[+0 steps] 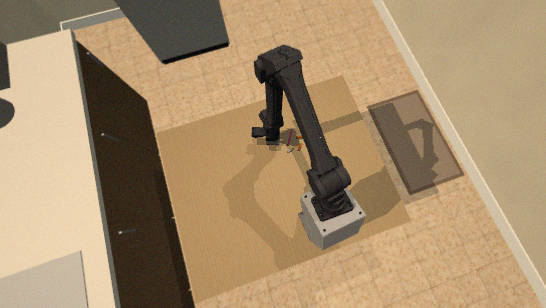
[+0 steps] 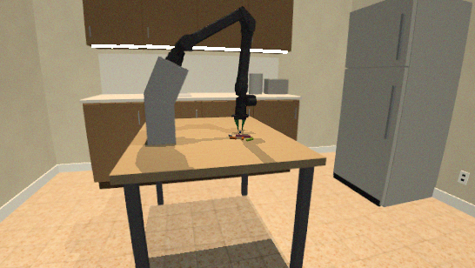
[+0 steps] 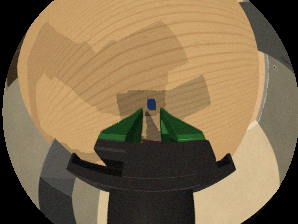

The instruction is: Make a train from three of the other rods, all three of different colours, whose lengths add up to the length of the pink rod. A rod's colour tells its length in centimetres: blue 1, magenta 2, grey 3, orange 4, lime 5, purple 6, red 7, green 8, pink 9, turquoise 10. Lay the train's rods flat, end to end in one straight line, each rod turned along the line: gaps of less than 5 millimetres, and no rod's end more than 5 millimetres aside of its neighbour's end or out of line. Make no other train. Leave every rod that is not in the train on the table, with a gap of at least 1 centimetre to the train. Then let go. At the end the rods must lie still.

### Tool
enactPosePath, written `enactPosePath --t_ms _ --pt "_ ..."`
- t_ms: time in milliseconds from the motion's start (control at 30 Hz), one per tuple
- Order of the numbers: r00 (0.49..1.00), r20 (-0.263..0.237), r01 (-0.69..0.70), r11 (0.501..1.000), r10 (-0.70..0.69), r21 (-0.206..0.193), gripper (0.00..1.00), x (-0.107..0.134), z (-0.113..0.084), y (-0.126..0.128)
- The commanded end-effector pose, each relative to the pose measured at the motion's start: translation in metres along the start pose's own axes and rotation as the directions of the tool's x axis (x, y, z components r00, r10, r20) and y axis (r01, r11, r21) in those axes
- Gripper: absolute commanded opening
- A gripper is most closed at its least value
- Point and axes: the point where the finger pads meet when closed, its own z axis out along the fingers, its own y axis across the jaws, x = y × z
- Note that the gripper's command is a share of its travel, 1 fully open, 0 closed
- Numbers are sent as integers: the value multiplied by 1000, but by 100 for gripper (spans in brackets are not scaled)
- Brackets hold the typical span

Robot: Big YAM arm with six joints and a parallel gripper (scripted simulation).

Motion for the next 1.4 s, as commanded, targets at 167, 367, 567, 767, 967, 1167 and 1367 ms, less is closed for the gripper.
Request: enactPosePath --t_ms 167,367,567,767,967,1167,1367 --pt "1000 14 5 1000 -6 10 23 -7 -2 1" --pt "1000 14 5 1000 -6 10 23 -7 -2 1" --pt "1000 14 5 1000 -6 10 23 -7 -2 1" --pt "1000 14 5 1000 -6 10 23 -7 -2 1" --pt "1000 14 5 1000 -6 10 23 -7 -2 1" --pt "1000 9 6 1000 -6 3 23 -5 3 5" --pt "1000 12 6 1000 -6 8 23 -6 7 1"
